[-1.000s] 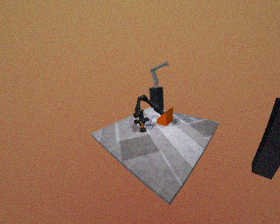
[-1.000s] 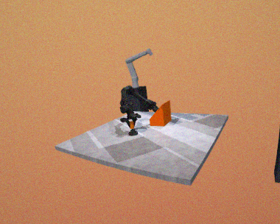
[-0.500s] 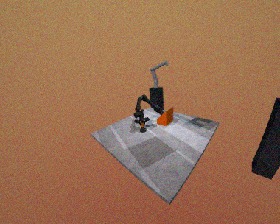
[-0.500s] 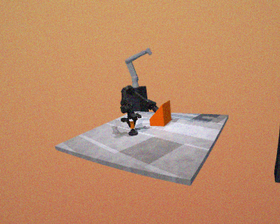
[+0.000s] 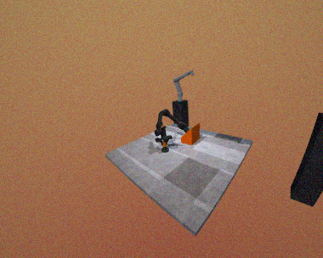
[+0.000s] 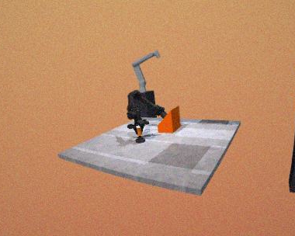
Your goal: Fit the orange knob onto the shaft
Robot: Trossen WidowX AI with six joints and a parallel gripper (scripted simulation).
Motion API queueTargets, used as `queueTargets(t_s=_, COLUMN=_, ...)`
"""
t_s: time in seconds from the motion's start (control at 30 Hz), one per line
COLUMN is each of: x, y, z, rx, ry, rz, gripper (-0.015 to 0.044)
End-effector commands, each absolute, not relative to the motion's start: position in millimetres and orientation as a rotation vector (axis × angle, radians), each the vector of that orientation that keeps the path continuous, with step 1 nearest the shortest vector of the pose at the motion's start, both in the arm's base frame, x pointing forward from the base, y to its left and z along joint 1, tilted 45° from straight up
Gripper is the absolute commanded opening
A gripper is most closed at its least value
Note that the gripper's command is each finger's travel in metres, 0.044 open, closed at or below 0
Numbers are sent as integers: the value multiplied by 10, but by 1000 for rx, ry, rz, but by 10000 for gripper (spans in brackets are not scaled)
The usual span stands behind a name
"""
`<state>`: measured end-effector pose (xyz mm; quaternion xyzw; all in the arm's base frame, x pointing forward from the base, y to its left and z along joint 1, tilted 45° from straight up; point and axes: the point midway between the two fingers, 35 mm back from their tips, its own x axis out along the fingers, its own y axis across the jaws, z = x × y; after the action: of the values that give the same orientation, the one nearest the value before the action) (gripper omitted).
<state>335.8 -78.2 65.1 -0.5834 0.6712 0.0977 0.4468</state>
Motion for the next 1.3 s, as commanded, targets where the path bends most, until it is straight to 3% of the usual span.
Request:
queueTargets(t_s=0.0, x=3369, y=-783, z=666, rx=-1450, ry=1662, rz=243, gripper=0)
queueTargets(t_s=0.4, x=3401, y=-776, z=696, rx=-1602, ry=1676, rz=425, gripper=0)
queueTargets(t_s=1.27, x=3359, y=-789, z=657, rx=-1604, ry=1677, rz=428, gripper=0)
